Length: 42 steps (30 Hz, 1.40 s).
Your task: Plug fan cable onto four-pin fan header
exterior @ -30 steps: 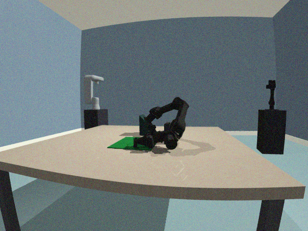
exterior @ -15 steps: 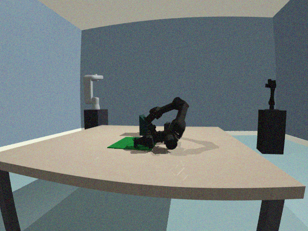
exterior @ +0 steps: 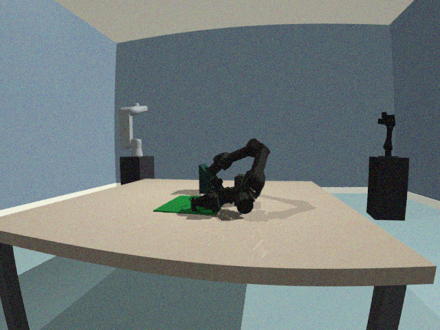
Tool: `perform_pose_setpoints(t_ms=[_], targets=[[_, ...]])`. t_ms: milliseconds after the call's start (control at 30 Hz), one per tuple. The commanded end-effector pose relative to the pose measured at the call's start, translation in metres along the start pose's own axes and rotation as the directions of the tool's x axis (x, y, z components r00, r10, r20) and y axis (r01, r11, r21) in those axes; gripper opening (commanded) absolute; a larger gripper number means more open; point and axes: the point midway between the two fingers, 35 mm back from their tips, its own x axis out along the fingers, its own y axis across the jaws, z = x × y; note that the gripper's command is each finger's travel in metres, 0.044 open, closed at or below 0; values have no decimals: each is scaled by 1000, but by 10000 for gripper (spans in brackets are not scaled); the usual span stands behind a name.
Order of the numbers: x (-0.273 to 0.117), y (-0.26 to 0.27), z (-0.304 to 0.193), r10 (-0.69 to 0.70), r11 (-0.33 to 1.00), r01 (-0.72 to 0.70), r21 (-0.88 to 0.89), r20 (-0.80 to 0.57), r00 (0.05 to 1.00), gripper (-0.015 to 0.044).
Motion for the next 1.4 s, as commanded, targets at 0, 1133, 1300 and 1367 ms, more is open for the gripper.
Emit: perform_pose_setpoints(t_ms=[0,1133,1300,1367], targets=[[0,0,0,0,1000,0,0,0,1000,205],[-99,0,41,2,1000,-2,1,-2,1000,205],[-100,0,42,2,1000,-2,1,-2,1000,205],[-100,0,42,2,1000,-2,1,-2,1000,205]])
